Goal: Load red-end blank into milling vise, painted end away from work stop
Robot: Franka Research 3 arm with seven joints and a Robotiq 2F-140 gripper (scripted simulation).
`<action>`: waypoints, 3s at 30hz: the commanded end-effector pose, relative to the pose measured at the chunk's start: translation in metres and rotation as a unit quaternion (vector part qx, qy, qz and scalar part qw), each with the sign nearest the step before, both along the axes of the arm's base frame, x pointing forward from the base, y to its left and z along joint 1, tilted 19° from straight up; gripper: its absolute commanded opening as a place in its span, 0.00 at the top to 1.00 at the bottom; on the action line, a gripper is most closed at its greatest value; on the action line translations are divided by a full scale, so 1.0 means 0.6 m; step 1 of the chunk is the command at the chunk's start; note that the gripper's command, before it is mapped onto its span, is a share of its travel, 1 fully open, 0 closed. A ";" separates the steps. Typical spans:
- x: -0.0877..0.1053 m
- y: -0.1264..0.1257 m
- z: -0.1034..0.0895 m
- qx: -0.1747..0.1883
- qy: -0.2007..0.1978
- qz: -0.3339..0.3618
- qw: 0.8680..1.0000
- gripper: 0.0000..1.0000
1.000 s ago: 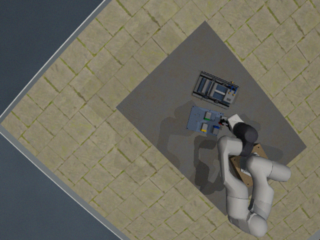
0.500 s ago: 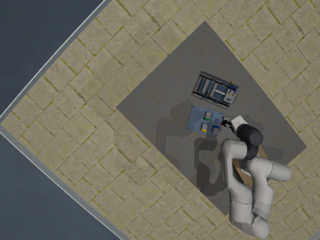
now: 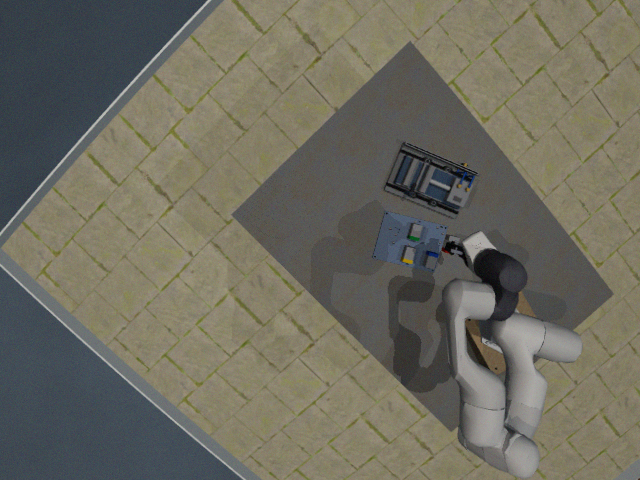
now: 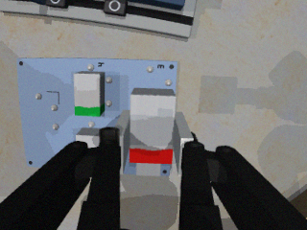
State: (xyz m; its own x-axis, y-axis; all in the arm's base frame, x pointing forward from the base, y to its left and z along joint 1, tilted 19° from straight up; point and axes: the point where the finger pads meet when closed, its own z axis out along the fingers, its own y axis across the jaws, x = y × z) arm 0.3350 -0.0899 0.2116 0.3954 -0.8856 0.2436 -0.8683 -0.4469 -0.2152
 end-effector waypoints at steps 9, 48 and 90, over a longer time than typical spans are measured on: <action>0.003 0.000 -0.004 0.002 0.000 -0.003 1.000 1.00; 0.009 -0.003 -0.012 0.002 0.000 -0.004 1.000 1.00; 0.008 -0.003 -0.016 0.038 -0.013 -0.115 0.993 1.00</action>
